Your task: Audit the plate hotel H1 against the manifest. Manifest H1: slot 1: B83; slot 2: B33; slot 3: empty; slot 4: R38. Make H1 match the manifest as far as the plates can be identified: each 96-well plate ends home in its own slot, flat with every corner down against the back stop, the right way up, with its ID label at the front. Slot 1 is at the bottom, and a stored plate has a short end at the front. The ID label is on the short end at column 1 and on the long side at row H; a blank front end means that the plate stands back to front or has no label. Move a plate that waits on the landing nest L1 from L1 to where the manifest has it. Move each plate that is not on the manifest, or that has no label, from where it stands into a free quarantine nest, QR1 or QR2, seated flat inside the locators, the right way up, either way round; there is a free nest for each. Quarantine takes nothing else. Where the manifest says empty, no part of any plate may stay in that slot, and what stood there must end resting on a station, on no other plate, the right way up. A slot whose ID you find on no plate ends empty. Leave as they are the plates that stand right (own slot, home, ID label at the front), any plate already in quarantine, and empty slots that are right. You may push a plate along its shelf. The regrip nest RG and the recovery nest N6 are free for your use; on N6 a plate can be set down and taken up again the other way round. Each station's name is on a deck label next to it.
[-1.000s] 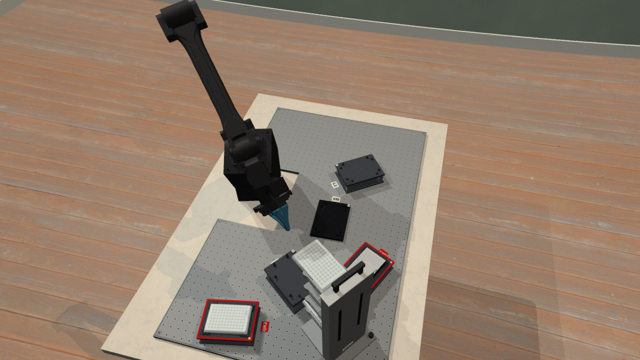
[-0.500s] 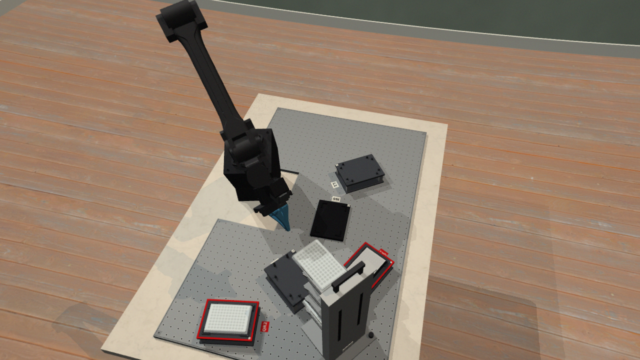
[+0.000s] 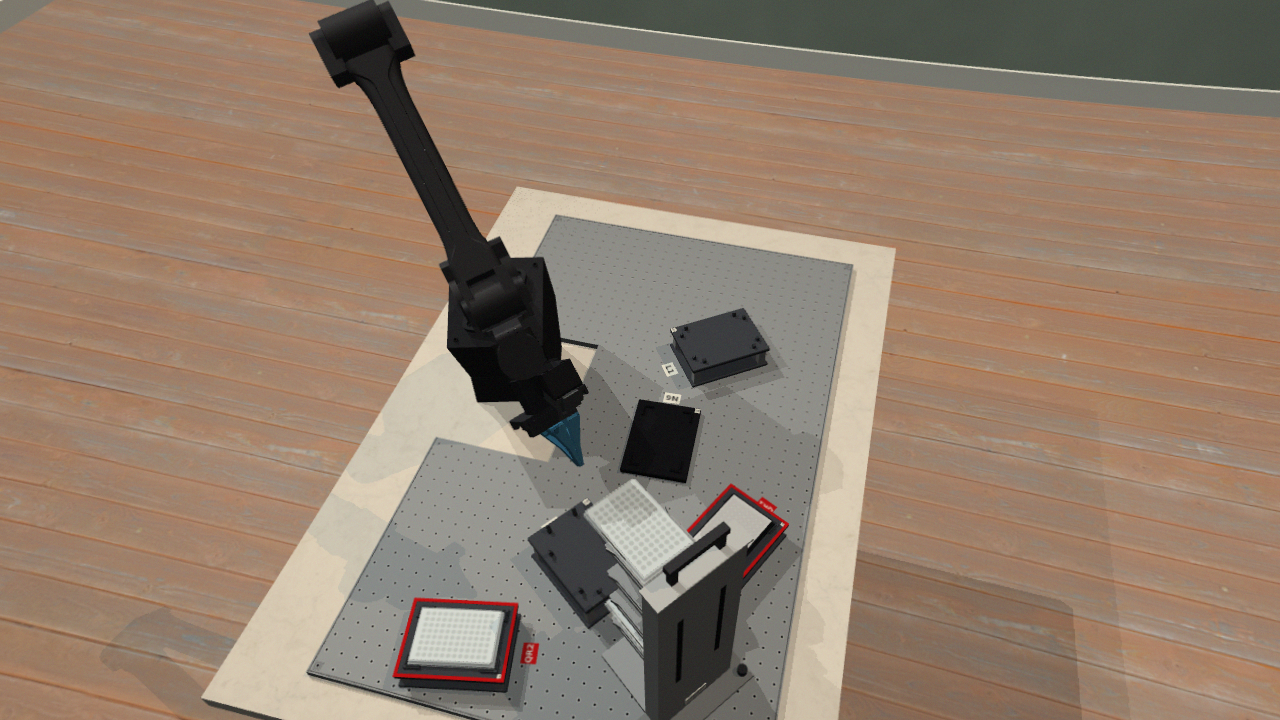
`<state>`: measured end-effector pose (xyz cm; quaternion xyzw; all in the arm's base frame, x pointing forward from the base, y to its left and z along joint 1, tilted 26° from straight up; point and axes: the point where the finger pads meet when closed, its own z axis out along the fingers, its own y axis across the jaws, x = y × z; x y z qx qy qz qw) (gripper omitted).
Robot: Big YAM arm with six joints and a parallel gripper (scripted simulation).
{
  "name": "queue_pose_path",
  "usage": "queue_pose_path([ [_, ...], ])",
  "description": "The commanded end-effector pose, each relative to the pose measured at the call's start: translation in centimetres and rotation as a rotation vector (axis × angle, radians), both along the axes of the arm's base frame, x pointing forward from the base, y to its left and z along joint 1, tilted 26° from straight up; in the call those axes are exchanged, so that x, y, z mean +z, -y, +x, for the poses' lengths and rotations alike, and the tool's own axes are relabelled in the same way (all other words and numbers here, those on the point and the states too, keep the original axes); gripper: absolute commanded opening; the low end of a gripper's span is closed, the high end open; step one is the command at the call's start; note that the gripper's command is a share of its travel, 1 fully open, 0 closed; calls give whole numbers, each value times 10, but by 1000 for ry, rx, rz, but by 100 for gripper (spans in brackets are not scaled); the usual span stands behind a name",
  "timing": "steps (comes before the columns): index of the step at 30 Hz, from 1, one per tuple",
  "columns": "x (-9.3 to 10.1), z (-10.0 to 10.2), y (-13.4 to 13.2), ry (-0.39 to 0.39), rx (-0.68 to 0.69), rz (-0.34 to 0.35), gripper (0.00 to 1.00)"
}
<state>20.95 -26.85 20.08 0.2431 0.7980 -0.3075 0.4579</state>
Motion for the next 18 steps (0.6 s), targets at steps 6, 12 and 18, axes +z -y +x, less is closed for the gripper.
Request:
queue_pose_path([
  [6, 28, 14, 9, 44, 7, -40, 0],
  [12, 17, 12, 9, 32, 3, -25, 0],
  [18, 35, 20, 15, 50, 5, -46, 0],
])
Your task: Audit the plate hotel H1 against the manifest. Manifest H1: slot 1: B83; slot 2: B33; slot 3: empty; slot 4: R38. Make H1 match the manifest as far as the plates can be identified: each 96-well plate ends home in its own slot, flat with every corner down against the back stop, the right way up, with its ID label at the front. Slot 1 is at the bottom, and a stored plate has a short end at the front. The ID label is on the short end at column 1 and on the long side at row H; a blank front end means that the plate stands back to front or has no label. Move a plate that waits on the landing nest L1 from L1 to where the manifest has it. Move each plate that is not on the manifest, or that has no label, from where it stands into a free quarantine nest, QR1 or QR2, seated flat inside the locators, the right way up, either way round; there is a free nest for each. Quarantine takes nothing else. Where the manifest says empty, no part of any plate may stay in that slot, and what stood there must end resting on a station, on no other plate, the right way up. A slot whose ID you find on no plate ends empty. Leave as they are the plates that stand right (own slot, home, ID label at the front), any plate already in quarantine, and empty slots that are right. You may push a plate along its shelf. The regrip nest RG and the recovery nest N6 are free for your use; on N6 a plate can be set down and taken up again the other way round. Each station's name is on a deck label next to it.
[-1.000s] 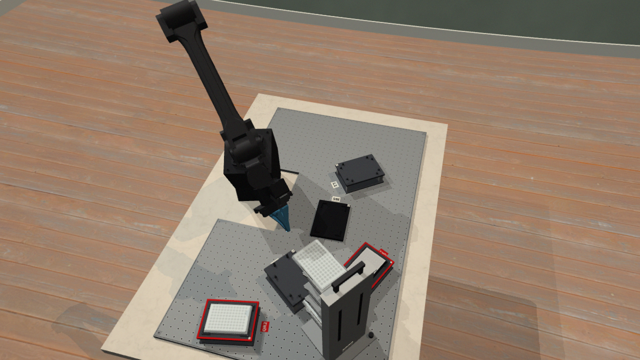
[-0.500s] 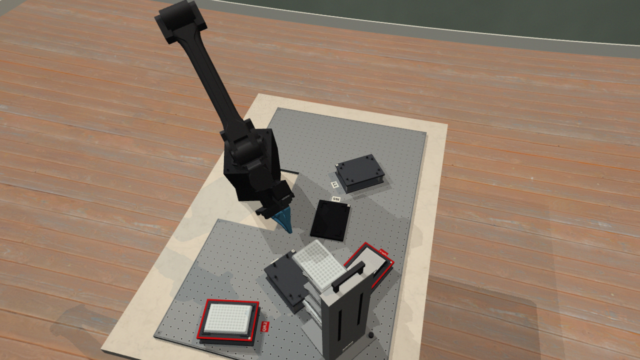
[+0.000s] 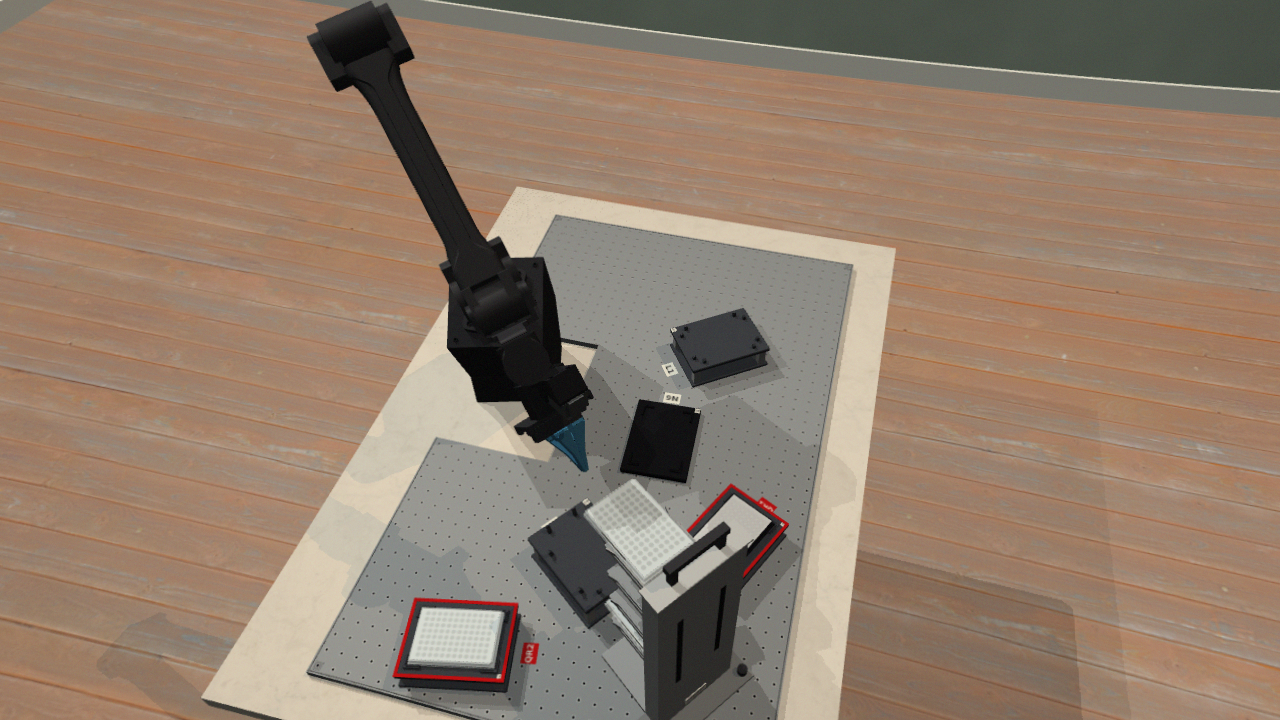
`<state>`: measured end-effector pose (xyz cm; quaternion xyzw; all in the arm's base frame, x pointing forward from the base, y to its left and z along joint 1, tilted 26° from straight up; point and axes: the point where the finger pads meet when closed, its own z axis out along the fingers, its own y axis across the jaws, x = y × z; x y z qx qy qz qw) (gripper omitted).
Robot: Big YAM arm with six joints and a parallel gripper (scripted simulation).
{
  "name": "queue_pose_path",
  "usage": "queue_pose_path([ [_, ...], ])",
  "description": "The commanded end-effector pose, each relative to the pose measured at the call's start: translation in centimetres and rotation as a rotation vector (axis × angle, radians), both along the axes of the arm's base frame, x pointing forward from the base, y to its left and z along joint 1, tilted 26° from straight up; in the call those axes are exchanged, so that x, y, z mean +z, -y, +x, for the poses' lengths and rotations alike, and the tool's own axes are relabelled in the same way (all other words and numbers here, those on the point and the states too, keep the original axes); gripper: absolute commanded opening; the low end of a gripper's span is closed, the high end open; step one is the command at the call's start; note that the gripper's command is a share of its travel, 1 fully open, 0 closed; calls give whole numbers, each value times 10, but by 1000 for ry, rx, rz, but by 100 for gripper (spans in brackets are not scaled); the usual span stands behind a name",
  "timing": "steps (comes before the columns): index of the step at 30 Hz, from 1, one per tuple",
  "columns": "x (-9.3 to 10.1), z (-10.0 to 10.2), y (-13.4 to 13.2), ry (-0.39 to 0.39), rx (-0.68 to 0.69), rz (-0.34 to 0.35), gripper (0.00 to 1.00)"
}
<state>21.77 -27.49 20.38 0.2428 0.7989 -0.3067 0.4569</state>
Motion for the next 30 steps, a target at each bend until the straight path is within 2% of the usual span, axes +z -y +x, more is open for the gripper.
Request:
queue_pose_path([
  [1, 29, 11, 8, 48, 4, -43, 0],
  [4, 39, 15, 11, 58, 6, -55, 0],
  [7, 29, 14, 10, 47, 4, -42, 0],
  [9, 29, 14, 10, 47, 4, -42, 0],
  [12, 41, 18, 13, 60, 6, -57, 0],
  [15, 28, 17, 11, 45, 5, -39, 0],
  [18, 43, 21, 16, 60, 5, -57, 0],
  [21, 29, 20, 13, 44, 7, -38, 0],
  [24, 44, 24, 18, 60, 4, -56, 0],
  [26, 44, 24, 18, 60, 4, -56, 0],
  [27, 12, 18, 10, 25, 6, -15, 0],
  [30, 32, 24, 17, 47, 6, -40, 0],
])
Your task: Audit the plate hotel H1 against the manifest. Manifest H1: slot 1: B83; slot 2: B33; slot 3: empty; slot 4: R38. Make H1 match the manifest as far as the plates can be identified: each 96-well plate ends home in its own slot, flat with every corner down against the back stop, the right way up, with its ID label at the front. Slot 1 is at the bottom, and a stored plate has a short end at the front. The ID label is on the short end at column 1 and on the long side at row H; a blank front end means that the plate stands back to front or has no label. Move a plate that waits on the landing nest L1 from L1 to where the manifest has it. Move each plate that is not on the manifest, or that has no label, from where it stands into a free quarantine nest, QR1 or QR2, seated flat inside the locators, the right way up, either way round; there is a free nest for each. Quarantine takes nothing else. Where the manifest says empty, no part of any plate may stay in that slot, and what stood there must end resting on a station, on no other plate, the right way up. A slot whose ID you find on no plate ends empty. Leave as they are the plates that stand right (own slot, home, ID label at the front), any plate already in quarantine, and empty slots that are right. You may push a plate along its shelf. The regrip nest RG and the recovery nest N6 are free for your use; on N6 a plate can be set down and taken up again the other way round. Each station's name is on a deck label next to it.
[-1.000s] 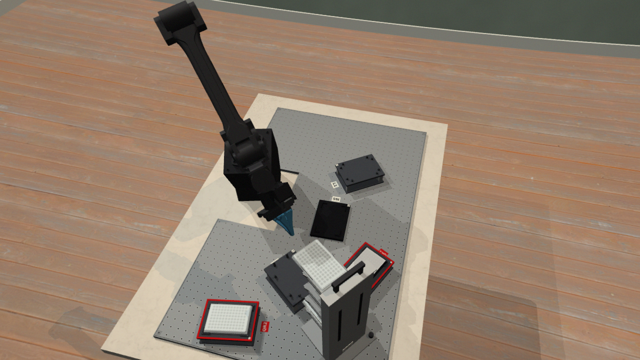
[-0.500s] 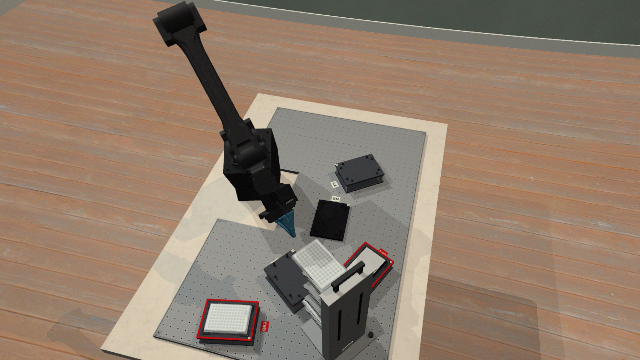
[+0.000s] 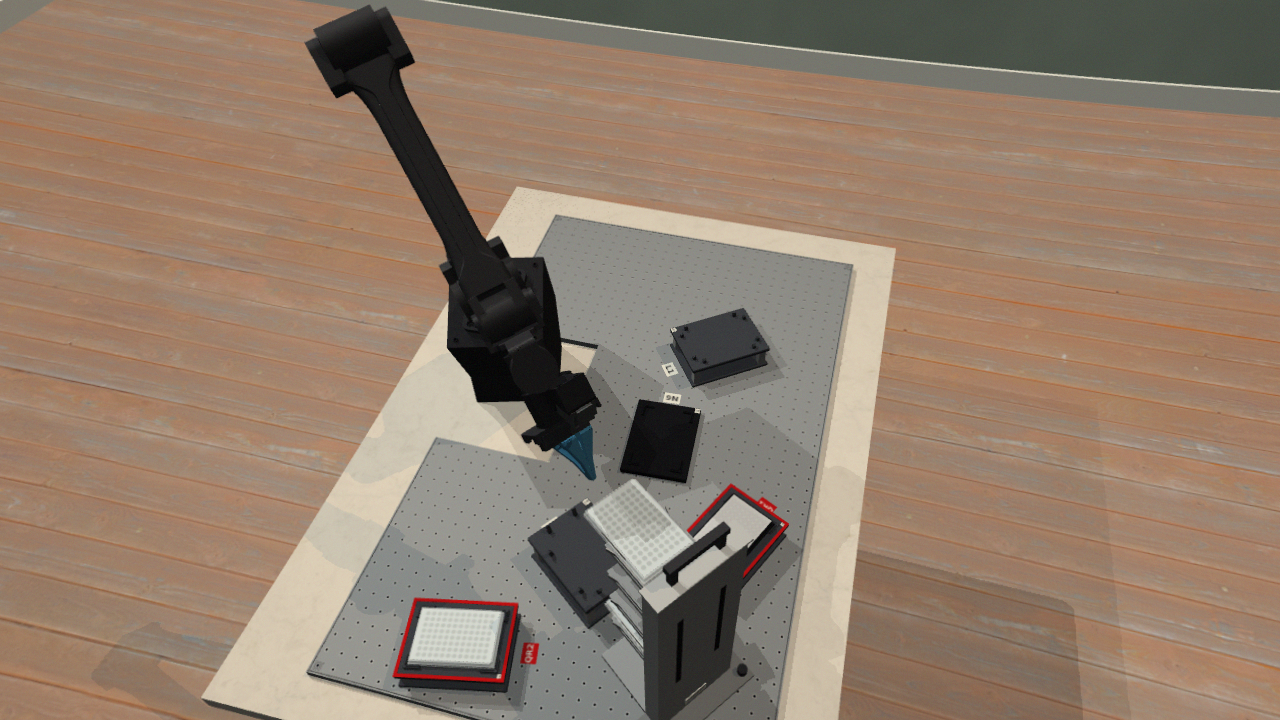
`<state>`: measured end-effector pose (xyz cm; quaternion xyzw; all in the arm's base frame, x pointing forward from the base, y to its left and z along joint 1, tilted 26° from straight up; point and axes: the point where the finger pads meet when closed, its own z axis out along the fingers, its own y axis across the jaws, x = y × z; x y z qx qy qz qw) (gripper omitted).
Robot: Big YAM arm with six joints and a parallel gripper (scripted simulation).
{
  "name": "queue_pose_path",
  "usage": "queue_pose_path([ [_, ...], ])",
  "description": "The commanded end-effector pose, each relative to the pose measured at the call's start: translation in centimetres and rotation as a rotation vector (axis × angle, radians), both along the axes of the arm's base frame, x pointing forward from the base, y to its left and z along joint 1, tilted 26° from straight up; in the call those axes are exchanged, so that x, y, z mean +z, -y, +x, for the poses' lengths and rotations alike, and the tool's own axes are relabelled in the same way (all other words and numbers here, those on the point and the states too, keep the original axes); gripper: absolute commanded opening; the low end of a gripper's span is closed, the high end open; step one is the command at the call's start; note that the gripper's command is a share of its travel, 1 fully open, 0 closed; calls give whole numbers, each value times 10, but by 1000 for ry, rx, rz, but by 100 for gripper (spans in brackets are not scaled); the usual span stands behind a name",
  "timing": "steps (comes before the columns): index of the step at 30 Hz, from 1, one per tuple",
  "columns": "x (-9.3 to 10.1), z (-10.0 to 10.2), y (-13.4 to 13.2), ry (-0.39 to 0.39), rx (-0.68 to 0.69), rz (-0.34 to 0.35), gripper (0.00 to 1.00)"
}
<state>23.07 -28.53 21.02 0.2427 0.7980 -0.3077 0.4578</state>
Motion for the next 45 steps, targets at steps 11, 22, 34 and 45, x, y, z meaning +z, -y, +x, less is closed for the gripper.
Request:
queue_pose_path([
  [11, 30, 17, 11, 47, 7, -39, 0],
  [22, 34, 21, 15, 50, 4, -42, 0],
  [34, 39, 28, 19, 53, 7, -45, 0],
  [45, 47, 35, 25, 59, 7, -51, 0],
])
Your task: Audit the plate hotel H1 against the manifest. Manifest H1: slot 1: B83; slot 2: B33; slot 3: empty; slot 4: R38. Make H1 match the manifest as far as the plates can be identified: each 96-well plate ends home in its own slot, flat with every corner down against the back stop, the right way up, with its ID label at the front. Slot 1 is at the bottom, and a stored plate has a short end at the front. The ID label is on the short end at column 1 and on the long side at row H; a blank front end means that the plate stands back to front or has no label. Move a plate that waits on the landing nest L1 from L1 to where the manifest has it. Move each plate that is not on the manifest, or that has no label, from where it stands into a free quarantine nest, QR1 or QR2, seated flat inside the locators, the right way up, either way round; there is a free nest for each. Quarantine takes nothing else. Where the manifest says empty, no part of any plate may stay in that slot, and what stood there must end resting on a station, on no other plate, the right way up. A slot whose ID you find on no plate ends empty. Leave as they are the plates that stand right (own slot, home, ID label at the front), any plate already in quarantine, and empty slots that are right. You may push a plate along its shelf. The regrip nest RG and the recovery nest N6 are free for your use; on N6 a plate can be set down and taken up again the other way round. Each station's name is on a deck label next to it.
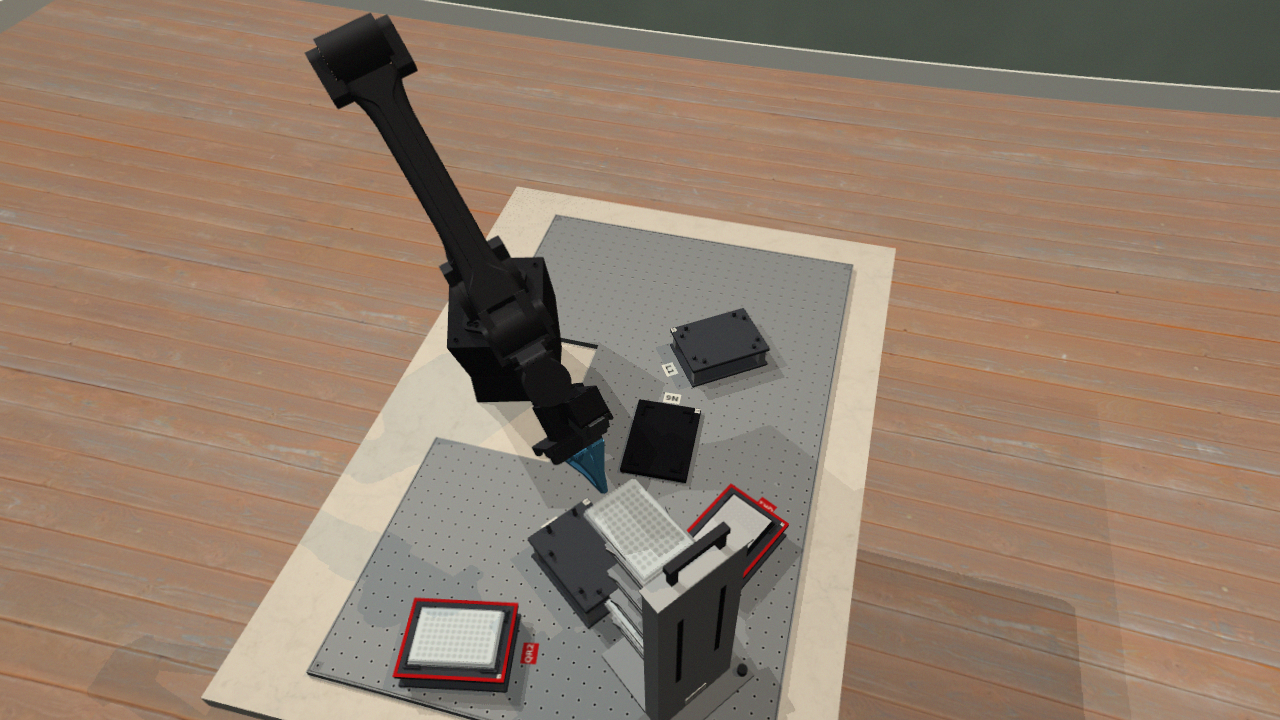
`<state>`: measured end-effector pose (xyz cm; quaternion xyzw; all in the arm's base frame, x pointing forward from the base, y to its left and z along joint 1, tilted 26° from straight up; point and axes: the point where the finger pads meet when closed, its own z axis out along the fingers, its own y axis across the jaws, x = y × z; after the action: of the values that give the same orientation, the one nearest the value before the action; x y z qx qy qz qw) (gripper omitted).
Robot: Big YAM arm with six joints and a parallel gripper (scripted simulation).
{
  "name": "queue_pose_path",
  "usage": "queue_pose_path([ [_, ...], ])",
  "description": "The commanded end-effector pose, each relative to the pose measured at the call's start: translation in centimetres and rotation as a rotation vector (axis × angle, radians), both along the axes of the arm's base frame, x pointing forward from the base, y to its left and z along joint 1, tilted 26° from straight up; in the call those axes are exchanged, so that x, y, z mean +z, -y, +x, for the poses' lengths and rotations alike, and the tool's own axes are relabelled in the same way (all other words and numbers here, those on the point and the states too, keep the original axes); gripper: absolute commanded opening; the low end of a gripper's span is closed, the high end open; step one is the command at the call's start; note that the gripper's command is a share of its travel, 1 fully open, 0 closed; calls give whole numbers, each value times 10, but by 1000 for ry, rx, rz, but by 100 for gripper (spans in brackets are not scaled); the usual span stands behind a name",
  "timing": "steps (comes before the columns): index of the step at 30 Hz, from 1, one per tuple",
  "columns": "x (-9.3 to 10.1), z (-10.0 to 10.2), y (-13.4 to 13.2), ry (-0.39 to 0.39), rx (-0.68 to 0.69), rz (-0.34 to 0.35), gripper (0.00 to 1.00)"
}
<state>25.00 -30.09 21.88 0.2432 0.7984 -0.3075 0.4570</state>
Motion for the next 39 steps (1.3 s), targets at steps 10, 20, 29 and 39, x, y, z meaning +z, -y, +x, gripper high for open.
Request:
queue_pose_path([
  [10, 34, 17, 12, 54, 5, -46, 0],
  [20, 21, 18, 10, 37, 7, -27, 0],
  [29, 43, 28, 18, 60, 9, -52, 0],
  [39, 45, 32, 22, 60, 9, -52, 0],
])
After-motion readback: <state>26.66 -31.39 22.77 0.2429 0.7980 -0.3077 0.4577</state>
